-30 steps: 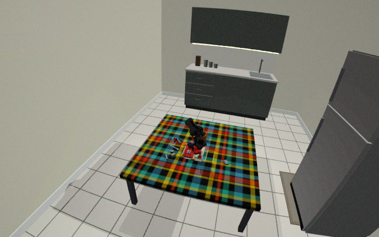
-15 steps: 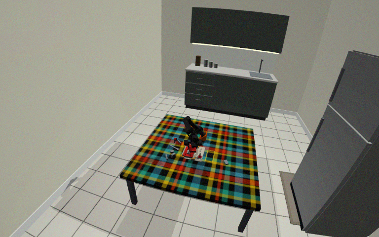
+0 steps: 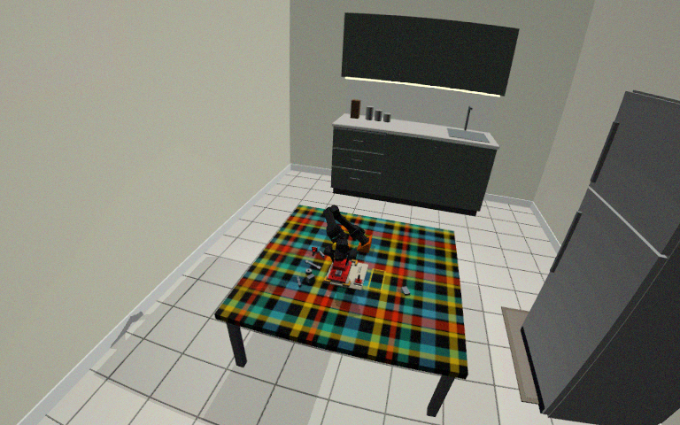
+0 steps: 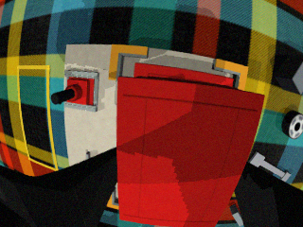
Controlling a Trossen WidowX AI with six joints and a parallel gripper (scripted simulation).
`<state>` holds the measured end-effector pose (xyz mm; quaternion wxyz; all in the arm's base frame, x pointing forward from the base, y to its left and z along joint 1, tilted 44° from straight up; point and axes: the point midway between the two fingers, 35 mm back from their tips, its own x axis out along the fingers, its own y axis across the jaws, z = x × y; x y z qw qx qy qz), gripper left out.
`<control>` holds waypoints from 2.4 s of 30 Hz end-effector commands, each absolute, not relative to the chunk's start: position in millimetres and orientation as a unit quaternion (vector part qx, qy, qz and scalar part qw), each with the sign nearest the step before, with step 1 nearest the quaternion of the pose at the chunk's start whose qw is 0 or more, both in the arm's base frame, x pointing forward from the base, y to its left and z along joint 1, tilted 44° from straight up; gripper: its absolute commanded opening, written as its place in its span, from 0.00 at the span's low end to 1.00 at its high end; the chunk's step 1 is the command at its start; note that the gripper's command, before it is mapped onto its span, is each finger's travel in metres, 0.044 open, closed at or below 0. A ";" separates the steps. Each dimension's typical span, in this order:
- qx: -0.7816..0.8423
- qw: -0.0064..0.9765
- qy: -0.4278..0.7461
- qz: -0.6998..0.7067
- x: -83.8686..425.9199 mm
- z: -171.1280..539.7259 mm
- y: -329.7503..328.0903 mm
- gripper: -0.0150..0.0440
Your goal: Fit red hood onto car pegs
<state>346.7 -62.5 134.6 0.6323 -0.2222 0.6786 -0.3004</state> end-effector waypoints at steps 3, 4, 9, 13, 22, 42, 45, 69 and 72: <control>-0.212 0.639 0.669 -0.313 343.1 139.1 -65.0 0.25; -0.212 0.640 0.669 -0.313 343.5 137.8 -65.4 0.25; -0.212 0.640 0.669 -0.314 342.6 127.8 -74.7 0.25; -0.212 0.640 0.669 -0.314 340.8 116.4 -86.3 0.25; -0.212 0.639 0.669 -0.314 335.9 102.5 -97.4 0.25; -0.212 0.640 0.669 -0.314 337.1 102.6 -97.6 0.25; -0.212 0.640 0.669 -0.314 337.1 102.6 -97.6 0.25; -0.212 0.640 0.669 -0.314 336.7 97.7 -102.3 0.25; -0.212 0.640 0.669 -0.314 336.6 96.9 -103.0 0.25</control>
